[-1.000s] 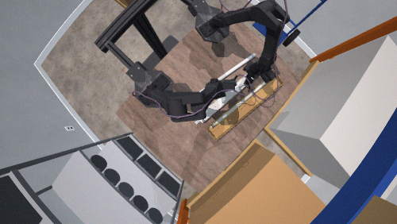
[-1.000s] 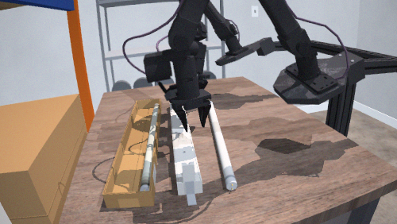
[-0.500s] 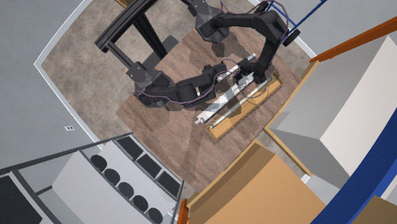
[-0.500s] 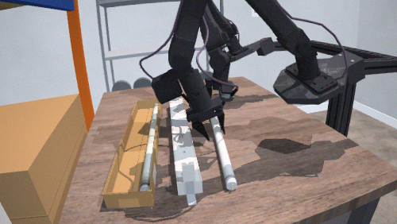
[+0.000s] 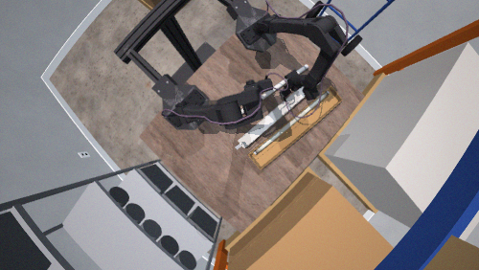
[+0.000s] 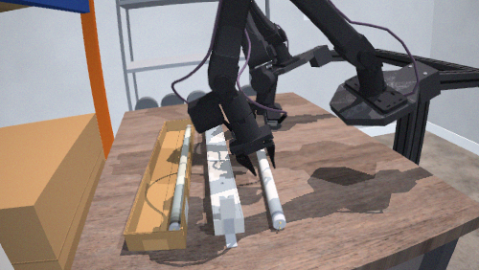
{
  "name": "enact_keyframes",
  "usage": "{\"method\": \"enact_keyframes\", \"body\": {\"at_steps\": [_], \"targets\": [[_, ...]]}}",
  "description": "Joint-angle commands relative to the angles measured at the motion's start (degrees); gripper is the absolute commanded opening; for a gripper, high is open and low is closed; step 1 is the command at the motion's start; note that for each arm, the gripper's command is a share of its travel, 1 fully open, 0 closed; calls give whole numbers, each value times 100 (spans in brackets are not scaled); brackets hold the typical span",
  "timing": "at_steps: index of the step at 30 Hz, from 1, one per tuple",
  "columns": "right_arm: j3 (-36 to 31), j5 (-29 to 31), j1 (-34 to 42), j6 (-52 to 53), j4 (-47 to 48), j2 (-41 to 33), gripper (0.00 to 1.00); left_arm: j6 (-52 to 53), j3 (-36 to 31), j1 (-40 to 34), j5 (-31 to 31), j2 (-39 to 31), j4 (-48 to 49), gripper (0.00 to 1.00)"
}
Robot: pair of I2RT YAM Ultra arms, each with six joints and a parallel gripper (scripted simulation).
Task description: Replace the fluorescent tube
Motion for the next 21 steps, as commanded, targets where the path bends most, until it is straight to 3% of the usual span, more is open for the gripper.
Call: {"method": "enact_keyframes", "body": {"at_steps": [1,13,16,17,21], "targets": [[164,-49,-14,-202,406,137,49,87,-155,61,95,196,418,49],[292,-81,-321,-506,940,602,49,133,-211,143,110,524,768,49],[292,-83,-161,-422,808,354,49,135,-265,29,109,465,811,49],[315,-85,-143,-426,809,298,49,133,-267,88,110,482,811,11],[321,-85,-136,-415,809,373,49,133,-267,93,110,482,812,11]]}}
